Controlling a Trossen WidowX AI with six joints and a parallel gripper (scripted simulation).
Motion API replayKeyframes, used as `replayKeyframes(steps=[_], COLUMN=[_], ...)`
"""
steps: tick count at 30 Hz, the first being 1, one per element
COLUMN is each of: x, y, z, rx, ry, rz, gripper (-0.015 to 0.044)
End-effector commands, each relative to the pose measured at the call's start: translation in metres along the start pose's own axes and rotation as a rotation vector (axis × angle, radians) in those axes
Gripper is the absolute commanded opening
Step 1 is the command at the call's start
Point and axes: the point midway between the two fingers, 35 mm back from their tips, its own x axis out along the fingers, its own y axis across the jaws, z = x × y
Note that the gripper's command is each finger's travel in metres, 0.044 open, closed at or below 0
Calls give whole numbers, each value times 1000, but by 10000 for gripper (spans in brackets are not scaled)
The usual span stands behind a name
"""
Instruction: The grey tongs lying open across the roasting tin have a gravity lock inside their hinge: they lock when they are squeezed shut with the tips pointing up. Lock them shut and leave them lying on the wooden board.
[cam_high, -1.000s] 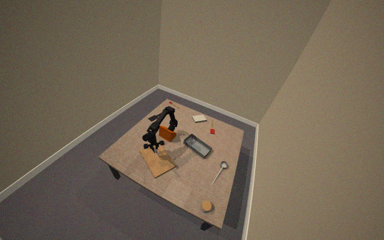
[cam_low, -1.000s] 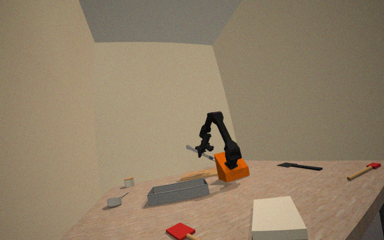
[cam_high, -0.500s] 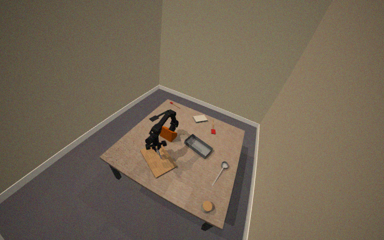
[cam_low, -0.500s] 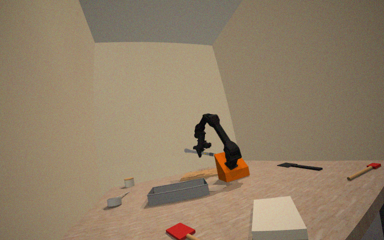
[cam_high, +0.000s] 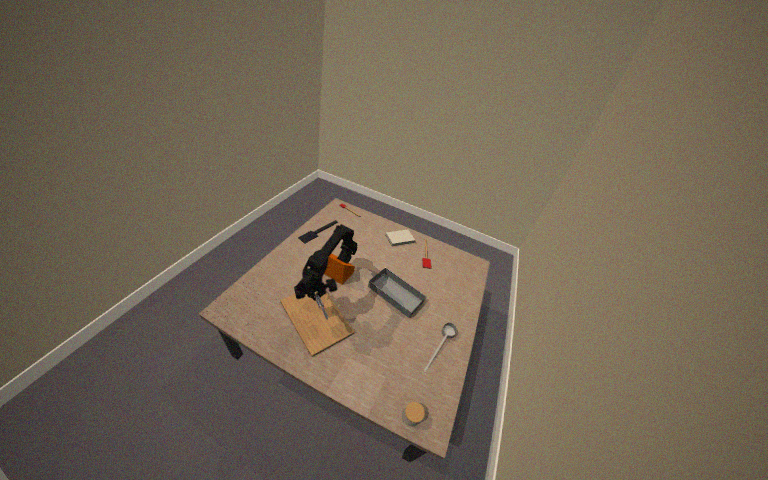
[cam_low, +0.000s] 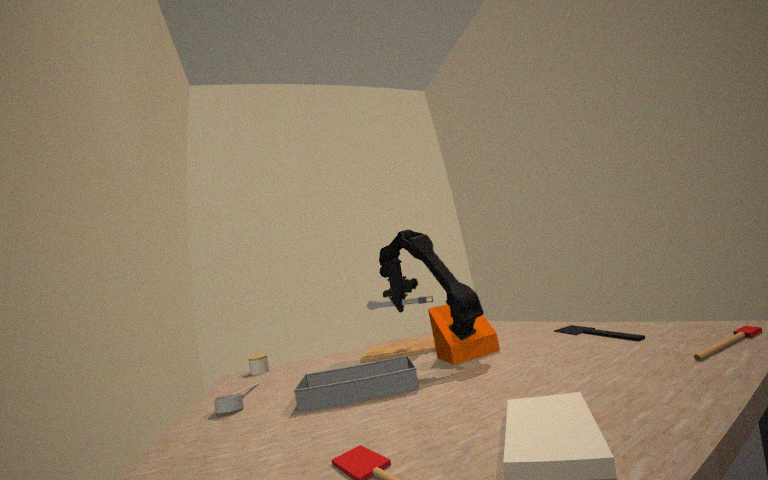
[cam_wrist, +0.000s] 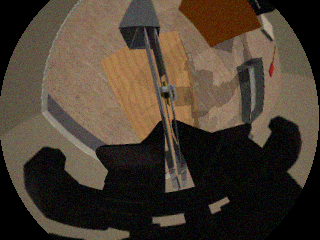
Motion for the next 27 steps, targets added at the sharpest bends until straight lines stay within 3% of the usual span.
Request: replayKeyframes(steps=[1, 27], x=[0, 30], y=[0, 3], z=[2, -1], rx=[-4, -5], ry=[-28, -27], rz=[2, 3], gripper=[-150, -150])
